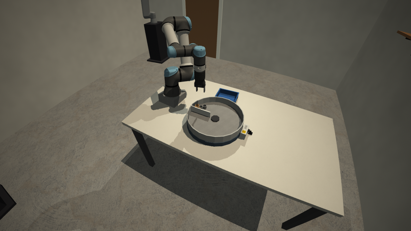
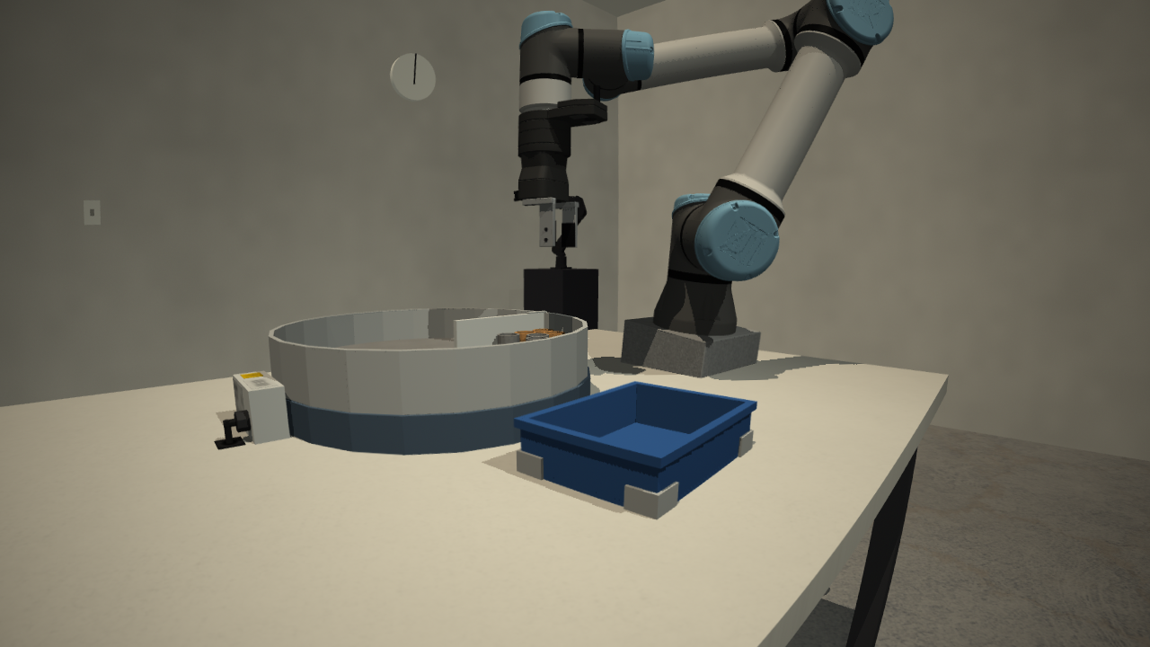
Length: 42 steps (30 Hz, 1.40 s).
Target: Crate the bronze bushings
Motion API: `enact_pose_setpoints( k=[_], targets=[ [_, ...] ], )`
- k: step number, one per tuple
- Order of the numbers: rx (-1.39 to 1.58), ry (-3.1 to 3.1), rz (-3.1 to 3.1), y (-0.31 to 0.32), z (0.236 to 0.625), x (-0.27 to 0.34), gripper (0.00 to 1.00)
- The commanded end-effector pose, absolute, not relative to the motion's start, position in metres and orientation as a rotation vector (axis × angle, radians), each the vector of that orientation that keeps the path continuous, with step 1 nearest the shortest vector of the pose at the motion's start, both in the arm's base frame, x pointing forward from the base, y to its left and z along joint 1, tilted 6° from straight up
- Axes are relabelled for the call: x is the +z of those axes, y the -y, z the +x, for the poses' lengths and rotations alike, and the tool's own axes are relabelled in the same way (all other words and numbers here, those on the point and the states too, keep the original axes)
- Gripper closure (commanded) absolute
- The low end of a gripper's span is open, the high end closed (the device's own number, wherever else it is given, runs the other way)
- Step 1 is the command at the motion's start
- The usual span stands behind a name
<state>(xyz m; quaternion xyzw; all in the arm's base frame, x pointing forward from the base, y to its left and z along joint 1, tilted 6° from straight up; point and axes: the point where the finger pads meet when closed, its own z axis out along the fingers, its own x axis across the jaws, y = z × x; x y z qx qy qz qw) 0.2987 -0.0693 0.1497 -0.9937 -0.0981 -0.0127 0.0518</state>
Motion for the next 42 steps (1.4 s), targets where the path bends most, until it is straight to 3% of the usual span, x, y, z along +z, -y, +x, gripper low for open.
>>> enact_pose_setpoints(
  k=[1, 21, 22, 42],
  targets=[
    [-0.04, 0.299, -3.024, 0.07, 0.299, 0.15, 0.0],
    [-0.04, 0.299, -3.024, 0.07, 0.299, 0.15, 0.0],
    [-0.043, 0.368, -3.017, 0.07, 0.298, 0.146, 0.73],
    [-0.071, 0.912, -2.906, 0.074, 0.293, 0.116, 0.73]
  ],
)
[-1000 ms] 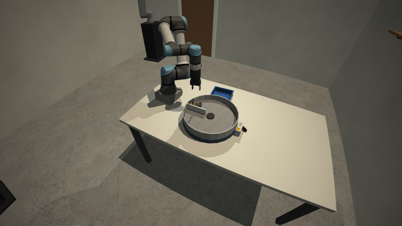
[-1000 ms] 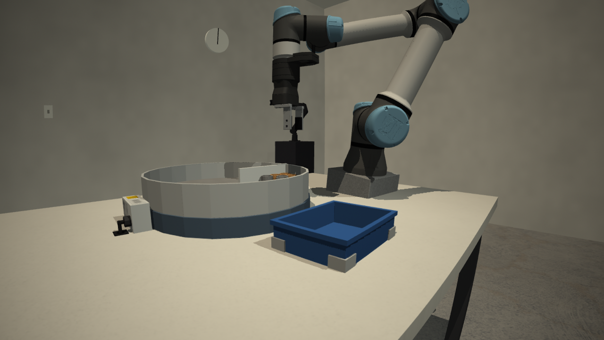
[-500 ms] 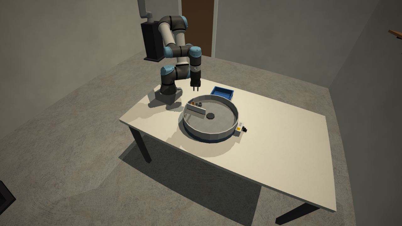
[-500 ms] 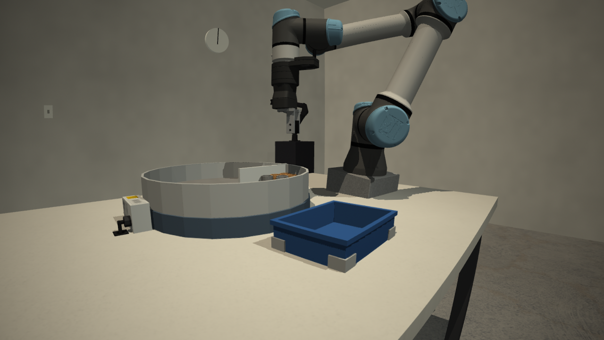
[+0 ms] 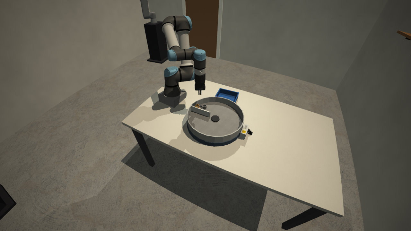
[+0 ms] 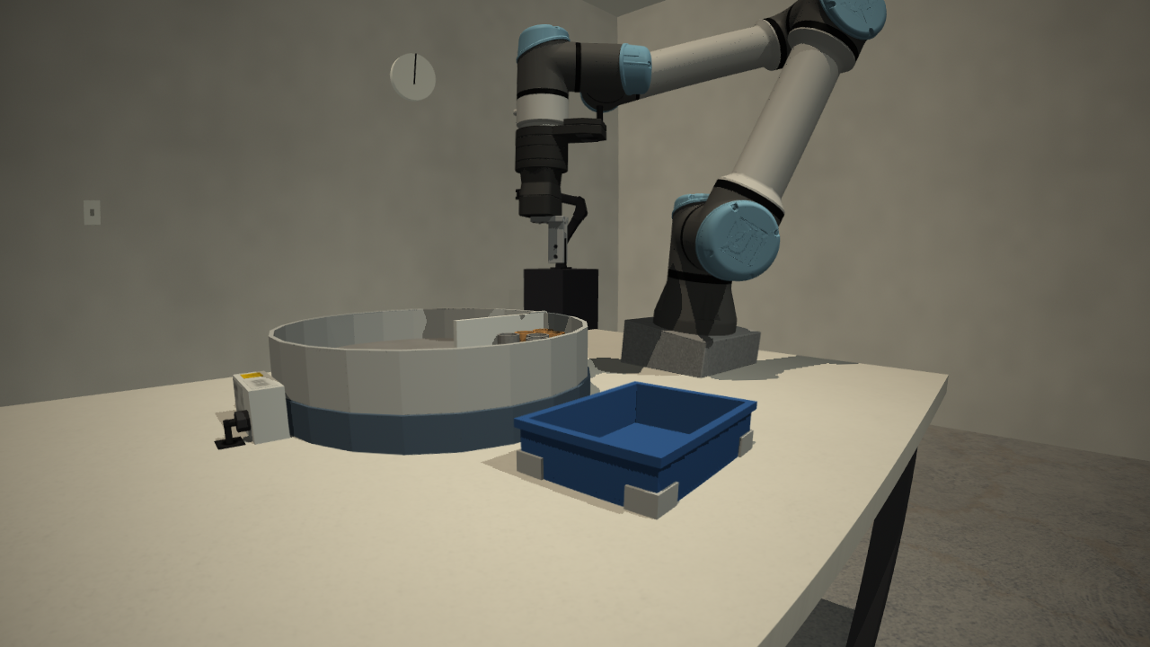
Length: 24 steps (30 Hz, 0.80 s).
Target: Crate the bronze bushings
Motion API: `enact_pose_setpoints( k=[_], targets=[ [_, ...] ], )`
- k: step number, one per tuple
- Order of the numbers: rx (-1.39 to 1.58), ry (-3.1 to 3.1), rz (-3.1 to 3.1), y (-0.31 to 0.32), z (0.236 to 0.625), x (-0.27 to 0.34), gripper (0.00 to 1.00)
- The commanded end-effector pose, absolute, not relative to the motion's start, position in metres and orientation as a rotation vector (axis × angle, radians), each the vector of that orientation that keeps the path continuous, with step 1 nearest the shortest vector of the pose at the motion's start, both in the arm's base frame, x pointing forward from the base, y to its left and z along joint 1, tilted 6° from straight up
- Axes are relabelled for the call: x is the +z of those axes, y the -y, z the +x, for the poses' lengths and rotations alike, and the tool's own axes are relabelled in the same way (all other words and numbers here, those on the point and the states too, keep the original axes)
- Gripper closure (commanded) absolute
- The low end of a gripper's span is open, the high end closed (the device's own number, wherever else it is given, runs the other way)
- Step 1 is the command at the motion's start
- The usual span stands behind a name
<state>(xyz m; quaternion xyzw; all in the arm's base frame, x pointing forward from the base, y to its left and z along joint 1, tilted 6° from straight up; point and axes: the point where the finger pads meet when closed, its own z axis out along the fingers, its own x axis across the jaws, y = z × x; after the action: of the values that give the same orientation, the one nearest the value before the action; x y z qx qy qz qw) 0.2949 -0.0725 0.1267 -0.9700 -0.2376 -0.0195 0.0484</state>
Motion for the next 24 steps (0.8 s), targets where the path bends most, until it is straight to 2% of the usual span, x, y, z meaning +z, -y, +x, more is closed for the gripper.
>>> enact_pose_setpoints(
  k=[1, 13, 18, 24],
  targets=[
    [-0.074, 0.978, -2.885, 0.074, 0.292, 0.112, 0.73],
    [-0.074, 0.978, -2.885, 0.074, 0.292, 0.112, 0.73],
    [-0.089, 1.303, -2.76, 0.076, 0.289, 0.093, 0.73],
    [-0.089, 1.303, -2.76, 0.076, 0.289, 0.093, 0.73]
  ],
)
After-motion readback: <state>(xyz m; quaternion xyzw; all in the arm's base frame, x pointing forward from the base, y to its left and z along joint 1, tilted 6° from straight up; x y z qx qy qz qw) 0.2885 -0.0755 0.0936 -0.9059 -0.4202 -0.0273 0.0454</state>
